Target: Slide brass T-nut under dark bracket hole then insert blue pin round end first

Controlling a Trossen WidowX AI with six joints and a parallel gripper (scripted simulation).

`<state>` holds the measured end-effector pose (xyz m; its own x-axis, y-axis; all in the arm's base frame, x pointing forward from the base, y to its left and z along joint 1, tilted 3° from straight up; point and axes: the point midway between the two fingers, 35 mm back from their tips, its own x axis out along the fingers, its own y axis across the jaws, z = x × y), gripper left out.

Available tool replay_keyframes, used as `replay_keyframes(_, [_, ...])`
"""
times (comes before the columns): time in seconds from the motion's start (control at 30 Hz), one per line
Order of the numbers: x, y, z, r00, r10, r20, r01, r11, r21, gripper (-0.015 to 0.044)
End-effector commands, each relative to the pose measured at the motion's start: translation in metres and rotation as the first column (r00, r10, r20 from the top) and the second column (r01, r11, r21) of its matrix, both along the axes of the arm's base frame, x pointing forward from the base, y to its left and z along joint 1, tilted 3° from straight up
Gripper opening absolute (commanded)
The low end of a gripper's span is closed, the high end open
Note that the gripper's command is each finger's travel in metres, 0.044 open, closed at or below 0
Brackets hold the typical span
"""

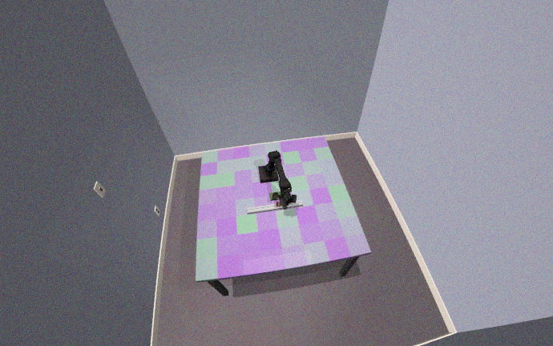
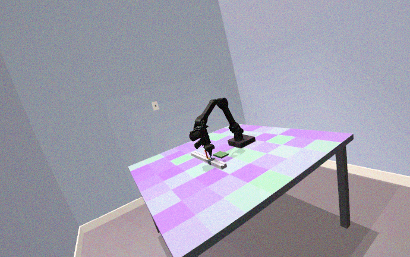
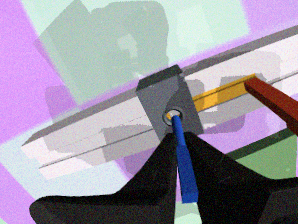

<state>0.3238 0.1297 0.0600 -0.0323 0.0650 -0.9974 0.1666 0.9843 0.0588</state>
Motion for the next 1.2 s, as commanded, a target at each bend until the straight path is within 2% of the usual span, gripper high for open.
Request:
replay_keyframes(0.0, [-0.003,0.000,-0.004,1.000,0.001,-0.008,-0.001,1.000,0.001,-0.0150])
replay_keyframes(1.17, [-0.001,0.001,-0.016,1.000,0.002,-0.003,-0.002,1.000,0.000,-0.0150])
